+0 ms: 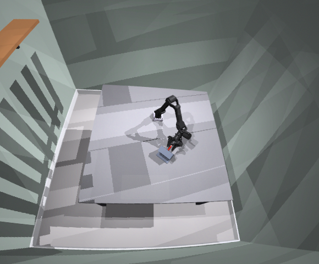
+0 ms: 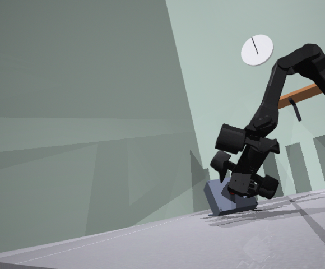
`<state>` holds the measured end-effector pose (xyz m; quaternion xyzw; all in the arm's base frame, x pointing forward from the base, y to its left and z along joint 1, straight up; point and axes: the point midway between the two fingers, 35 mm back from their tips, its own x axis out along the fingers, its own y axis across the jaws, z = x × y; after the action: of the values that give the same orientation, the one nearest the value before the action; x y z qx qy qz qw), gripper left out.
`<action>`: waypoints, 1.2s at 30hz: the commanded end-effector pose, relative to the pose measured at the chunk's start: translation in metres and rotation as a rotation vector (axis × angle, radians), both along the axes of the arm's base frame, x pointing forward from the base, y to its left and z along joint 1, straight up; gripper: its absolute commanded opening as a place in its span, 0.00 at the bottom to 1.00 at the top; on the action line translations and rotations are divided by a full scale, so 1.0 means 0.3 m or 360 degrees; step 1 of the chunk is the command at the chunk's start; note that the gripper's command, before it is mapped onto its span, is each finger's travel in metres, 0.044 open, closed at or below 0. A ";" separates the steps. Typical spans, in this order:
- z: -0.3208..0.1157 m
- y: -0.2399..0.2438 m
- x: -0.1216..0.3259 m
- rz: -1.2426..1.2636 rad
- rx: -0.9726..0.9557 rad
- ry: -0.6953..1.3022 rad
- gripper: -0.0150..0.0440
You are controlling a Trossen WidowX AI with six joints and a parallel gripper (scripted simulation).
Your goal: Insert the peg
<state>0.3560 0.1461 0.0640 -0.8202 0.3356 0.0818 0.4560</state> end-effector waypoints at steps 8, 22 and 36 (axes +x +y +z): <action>0.016 0.033 -0.032 -0.0003 0.0011 0.0007 1.00; 0.032 0.070 -0.078 -0.0003 0.0013 0.0023 1.00; 0.051 0.104 -0.126 -0.0001 0.0010 0.0031 1.00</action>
<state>0.3205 0.1738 0.0760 -0.8190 0.3408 0.0931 0.4522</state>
